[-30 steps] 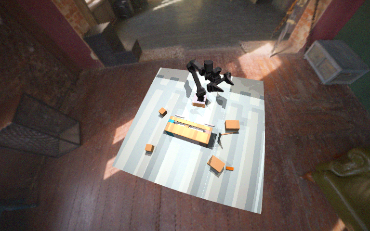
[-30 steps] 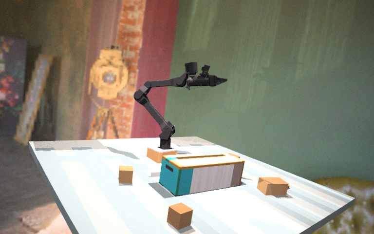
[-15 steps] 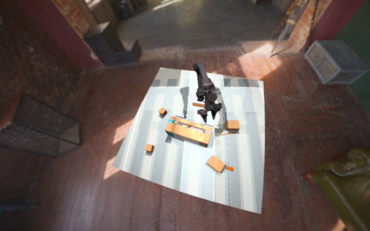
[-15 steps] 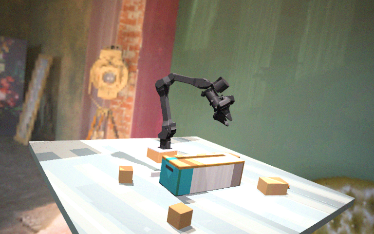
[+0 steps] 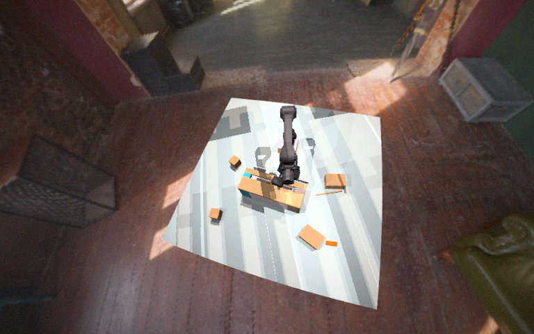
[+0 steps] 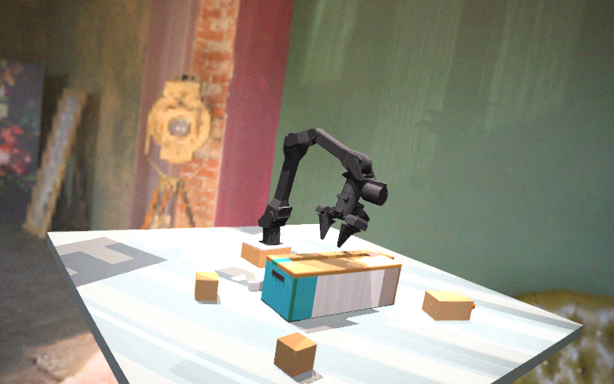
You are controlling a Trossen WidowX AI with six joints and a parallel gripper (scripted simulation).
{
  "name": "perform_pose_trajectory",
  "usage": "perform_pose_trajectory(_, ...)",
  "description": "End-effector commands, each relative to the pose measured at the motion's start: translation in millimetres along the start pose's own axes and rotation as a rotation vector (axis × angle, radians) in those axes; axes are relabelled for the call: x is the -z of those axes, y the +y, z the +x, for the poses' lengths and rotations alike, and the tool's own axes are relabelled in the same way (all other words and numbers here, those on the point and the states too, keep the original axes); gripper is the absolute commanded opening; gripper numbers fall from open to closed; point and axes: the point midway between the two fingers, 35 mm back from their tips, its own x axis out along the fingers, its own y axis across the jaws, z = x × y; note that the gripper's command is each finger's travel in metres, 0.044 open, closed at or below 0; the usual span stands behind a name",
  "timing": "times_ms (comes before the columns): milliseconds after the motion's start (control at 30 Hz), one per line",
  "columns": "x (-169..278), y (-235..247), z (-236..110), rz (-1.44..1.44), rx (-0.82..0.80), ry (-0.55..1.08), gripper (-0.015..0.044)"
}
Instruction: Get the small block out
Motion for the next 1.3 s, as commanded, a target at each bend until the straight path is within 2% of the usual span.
perform_pose_trajectory(0,2.0,-1.0,-0.8,-0.026,-0.01,0.013,0.04)
perform_pose_trajectory(1267,-11.8,-0.2,55.0,-0.026,-0.01,0.013,0.04)
